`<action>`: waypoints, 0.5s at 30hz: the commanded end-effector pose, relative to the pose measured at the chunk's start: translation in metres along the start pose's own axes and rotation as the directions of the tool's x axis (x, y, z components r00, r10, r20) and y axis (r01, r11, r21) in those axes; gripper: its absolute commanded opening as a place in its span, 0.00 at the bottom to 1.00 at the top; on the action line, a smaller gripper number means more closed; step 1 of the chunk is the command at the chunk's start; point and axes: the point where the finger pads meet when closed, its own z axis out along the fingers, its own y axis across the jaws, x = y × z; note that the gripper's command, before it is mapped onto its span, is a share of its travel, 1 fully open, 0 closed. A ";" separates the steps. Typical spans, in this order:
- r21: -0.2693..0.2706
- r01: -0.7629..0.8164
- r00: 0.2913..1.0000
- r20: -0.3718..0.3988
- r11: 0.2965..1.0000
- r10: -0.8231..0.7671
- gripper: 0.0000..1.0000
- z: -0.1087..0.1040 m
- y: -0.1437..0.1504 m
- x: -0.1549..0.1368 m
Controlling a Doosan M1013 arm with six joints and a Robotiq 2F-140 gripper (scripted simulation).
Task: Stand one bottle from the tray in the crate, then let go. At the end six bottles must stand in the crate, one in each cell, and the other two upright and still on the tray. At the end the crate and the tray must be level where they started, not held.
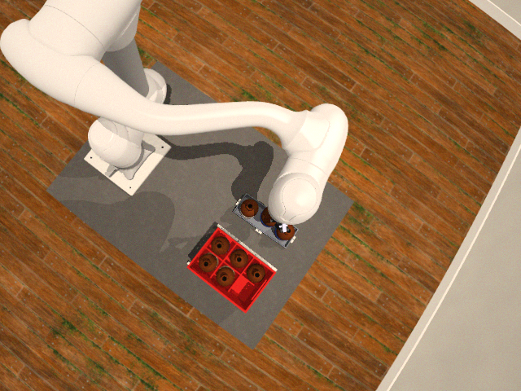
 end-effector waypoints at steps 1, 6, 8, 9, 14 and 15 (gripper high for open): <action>0.000 0.000 1.000 0.000 1.000 0.000 0.00 0.000 0.000 0.000; 0.000 0.000 1.000 0.000 1.000 0.000 0.00 0.000 0.000 0.000; 0.000 0.000 1.000 0.000 1.000 0.000 0.00 -0.001 0.000 0.000; 0.000 0.000 1.000 0.000 1.000 0.000 0.00 -0.001 0.000 0.000; 0.000 0.000 1.000 0.000 1.000 0.000 0.00 -0.003 0.000 0.000; 0.000 0.000 1.000 0.000 1.000 0.000 0.00 -0.004 0.000 0.000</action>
